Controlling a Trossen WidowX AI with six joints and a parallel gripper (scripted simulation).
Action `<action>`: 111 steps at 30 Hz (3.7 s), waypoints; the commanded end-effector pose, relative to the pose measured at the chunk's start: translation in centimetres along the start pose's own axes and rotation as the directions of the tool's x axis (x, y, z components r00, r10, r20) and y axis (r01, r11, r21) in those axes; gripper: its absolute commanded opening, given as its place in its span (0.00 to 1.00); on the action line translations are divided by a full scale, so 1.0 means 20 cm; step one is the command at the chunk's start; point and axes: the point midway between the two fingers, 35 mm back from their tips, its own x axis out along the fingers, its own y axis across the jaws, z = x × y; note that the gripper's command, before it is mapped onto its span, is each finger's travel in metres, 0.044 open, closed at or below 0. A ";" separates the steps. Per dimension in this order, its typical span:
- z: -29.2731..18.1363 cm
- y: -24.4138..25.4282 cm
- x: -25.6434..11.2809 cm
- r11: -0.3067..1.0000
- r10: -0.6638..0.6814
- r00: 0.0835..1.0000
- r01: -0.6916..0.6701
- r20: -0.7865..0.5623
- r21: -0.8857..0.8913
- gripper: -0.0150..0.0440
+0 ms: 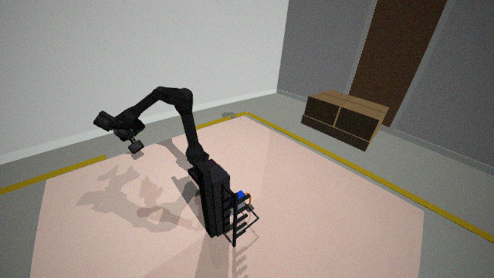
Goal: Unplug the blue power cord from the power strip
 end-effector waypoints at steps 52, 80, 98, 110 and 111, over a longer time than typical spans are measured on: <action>-0.48 -1.35 -2.80 -0.270 -0.429 -0.027 -0.950 -0.903 0.157 0.53; 1.08 -2.19 -2.85 -0.278 -0.933 -0.039 0.707 -0.357 0.650 0.53; 1.17 -2.11 -2.15 0.557 -0.779 0.558 0.825 -0.286 0.091 0.53; 1.15 -2.11 -2.16 0.557 -0.779 0.558 0.825 -0.286 0.091 0.53; 1.14 -2.11 -2.16 0.557 -0.779 0.558 0.825 -0.286 0.091 0.53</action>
